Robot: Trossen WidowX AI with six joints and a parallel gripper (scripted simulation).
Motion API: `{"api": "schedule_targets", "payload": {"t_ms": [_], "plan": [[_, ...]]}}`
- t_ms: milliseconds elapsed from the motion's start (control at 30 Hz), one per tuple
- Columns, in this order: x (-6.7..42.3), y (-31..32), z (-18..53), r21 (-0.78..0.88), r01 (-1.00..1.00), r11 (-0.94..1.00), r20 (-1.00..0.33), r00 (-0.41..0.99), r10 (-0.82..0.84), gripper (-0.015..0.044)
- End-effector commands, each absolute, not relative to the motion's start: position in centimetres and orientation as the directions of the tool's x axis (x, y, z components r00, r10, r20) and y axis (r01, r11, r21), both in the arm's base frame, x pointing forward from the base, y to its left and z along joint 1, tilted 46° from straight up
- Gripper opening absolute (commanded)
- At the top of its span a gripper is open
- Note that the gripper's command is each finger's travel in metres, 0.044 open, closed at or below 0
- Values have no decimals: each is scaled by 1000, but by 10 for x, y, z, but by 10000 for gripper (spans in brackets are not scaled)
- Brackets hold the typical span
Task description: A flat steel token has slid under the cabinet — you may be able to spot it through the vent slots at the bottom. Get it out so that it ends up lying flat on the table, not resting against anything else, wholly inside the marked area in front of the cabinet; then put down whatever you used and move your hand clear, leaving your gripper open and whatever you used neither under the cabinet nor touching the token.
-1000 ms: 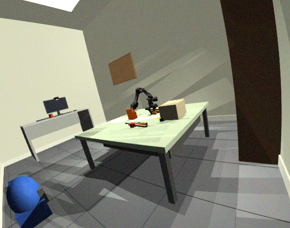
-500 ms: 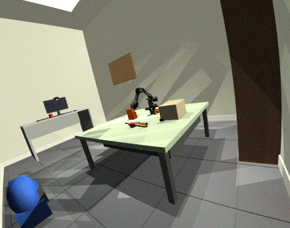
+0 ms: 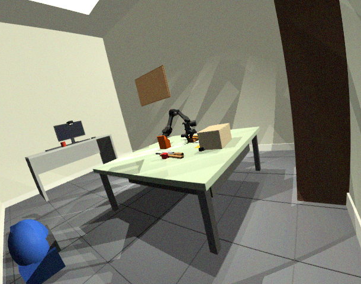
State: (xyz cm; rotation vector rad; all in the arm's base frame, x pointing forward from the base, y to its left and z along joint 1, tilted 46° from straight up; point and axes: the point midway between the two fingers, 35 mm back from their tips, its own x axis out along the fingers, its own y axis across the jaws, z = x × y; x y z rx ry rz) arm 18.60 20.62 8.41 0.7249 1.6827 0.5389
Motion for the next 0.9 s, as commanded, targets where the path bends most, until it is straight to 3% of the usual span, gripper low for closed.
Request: {"api": "schedule_targets", "payload": {"t_ms": [0, 867], "plan": [[191, 207, 84, 693, 166, 701, -687, -141, 713, 0], [220, 207, 78, 698, 133, 703, -689, -141, 711, 0]]}}
